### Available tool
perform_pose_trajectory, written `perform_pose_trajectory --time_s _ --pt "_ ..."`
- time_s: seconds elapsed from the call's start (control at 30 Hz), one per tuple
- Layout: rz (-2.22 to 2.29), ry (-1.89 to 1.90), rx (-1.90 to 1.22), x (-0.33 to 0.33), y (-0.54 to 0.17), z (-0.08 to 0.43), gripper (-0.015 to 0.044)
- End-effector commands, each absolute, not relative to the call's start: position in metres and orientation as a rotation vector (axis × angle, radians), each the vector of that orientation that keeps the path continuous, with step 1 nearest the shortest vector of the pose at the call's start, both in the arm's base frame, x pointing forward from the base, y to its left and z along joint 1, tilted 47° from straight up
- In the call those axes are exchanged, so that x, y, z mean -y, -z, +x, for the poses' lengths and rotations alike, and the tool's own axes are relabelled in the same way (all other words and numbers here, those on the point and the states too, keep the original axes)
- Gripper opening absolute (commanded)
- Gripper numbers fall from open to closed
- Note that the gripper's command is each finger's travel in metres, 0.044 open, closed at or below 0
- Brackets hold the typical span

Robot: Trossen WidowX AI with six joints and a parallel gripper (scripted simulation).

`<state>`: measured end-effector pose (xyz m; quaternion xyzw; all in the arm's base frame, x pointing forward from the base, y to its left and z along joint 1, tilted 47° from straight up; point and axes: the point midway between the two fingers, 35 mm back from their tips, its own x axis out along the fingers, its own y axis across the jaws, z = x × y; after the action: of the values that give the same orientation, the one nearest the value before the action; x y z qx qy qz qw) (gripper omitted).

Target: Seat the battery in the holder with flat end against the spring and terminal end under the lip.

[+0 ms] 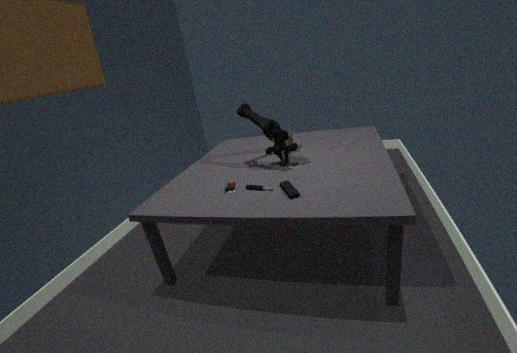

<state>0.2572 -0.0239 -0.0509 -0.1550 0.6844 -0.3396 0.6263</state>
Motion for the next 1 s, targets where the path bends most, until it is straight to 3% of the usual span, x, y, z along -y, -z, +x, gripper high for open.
perform_pose_trajectory --time_s 0.0,0.97 --pt "-0.357 0.778 -1.593 0.026 0.052 0.254 0.0067" --pt "-0.355 0.772 -1.577 0.028 0.050 0.268 0.0067"
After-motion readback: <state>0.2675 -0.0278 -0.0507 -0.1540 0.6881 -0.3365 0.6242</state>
